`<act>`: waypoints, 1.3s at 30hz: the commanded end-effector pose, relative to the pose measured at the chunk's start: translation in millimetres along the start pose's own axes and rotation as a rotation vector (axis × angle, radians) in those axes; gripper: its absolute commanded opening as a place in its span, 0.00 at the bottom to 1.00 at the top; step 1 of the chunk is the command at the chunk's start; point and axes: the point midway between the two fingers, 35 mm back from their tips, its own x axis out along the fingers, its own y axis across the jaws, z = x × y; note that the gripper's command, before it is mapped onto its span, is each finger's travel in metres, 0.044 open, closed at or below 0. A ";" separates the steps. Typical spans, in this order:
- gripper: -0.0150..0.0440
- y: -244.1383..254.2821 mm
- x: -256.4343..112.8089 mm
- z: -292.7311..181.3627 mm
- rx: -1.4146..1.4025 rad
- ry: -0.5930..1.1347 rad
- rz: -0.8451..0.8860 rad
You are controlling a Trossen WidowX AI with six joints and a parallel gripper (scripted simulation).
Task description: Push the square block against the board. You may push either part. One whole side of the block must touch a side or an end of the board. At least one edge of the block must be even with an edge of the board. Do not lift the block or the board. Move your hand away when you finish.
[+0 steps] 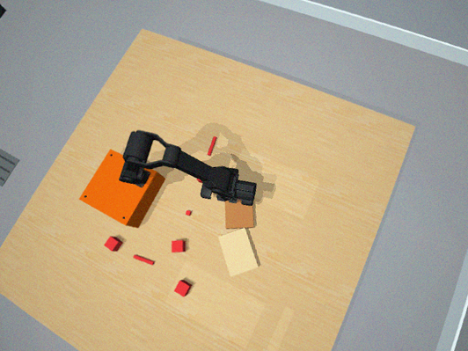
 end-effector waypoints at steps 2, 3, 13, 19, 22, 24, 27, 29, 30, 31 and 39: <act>0.25 -0.5 1.6 -9.2 0.005 0.010 0.004; 0.25 -0.8 1.6 -10.1 0.005 0.010 0.004; 0.25 -3.4 1.4 -18.9 0.005 0.011 0.004; 0.25 -5.1 1.3 -24.0 0.005 0.012 0.004; 0.25 -6.0 1.2 -26.6 0.005 0.012 0.004; 0.25 -6.6 1.2 -28.3 0.005 0.012 0.004; 0.25 -7.6 1.1 -30.9 0.005 0.012 0.004; 0.25 -7.9 1.1 -31.5 0.005 0.012 0.004; 0.25 -8.0 1.1 -31.0 0.005 0.012 0.004; 0.25 -8.0 1.1 -30.1 0.005 0.012 0.004; 0.25 -8.8 1.3 -17.8 0.005 0.011 0.004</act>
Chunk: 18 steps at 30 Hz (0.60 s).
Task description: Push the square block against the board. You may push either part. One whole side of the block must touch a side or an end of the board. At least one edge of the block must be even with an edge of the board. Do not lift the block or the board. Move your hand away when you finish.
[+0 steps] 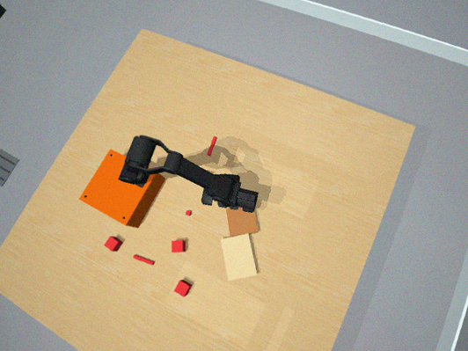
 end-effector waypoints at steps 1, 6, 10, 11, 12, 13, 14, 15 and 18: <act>0.25 -0.5 1.1 6.7 0.003 0.002 0.001; 0.25 -0.8 1.1 15.1 0.003 0.001 0.001; 0.25 -0.8 1.1 21.9 0.003 0.001 0.001; 0.25 -0.8 1.1 23.5 0.003 0.000 0.001; 0.25 -0.8 1.2 25.2 0.003 0.000 0.001; 0.25 -0.7 1.2 26.9 0.003 0.000 0.001; 0.25 -0.7 1.2 28.6 0.003 0.000 0.001; 0.25 -0.7 1.2 30.3 0.003 0.000 0.001; 0.25 -0.5 1.2 35.3 0.003 -0.001 0.001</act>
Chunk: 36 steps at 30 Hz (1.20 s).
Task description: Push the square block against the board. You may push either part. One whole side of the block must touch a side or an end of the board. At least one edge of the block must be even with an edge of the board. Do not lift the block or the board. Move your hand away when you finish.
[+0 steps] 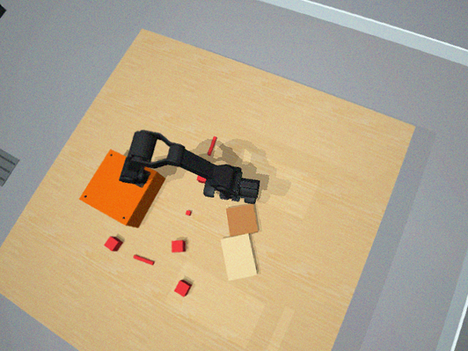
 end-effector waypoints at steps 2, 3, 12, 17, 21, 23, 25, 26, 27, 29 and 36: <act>0.25 -0.2 -0.2 8.2 0.005 0.001 -0.003; 0.25 -0.1 -0.2 9.9 0.005 0.001 -0.003; 0.25 0.2 -55.4 8.5 0.005 0.001 -0.003; 0.25 -2.2 -55.7 8.0 0.027 0.001 -0.004; 0.25 -16.3 -57.4 5.2 0.158 0.001 -0.005; 0.25 -23.5 -58.1 3.6 0.226 0.001 -0.006; 0.25 -30.6 -58.8 2.0 0.295 0.001 -0.007; 0.25 -34.1 -59.1 1.1 0.329 0.001 -0.007; 0.25 -37.5 -59.4 0.3 0.363 0.001 -0.007; 0.25 -44.4 -59.9 -1.5 0.432 0.001 -0.008; 0.25 -67.2 -60.9 -8.2 0.671 -0.001 -0.011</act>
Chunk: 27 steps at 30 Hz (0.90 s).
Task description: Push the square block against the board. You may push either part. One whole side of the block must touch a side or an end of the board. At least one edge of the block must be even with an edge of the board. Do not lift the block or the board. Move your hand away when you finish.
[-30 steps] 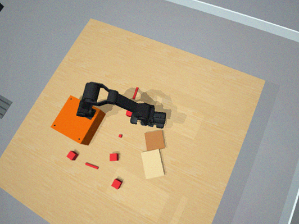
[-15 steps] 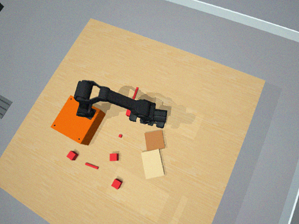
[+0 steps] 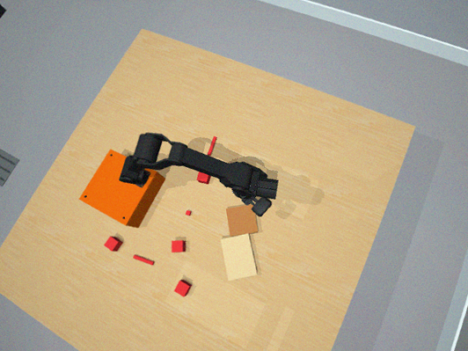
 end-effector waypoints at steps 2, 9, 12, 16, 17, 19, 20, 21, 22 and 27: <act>0.25 -15.7 1.2 3.2 0.172 0.004 0.002; 0.25 -37.1 1.7 7.9 0.412 0.003 -0.001; 0.25 -45.9 2.2 9.5 0.514 0.003 -0.002; 0.25 -56.7 3.2 11.0 0.645 0.002 -0.003; 0.25 -58.1 3.3 11.2 0.662 0.002 -0.003; 0.25 -58.5 3.3 11.2 0.667 0.002 -0.003; 0.25 -58.5 3.3 11.2 0.667 0.002 -0.003; 0.25 -58.5 3.3 11.2 0.667 0.002 -0.003; 0.25 -58.5 3.3 11.2 0.667 0.002 -0.003; 0.25 -59.1 55.1 11.5 0.667 0.002 -0.003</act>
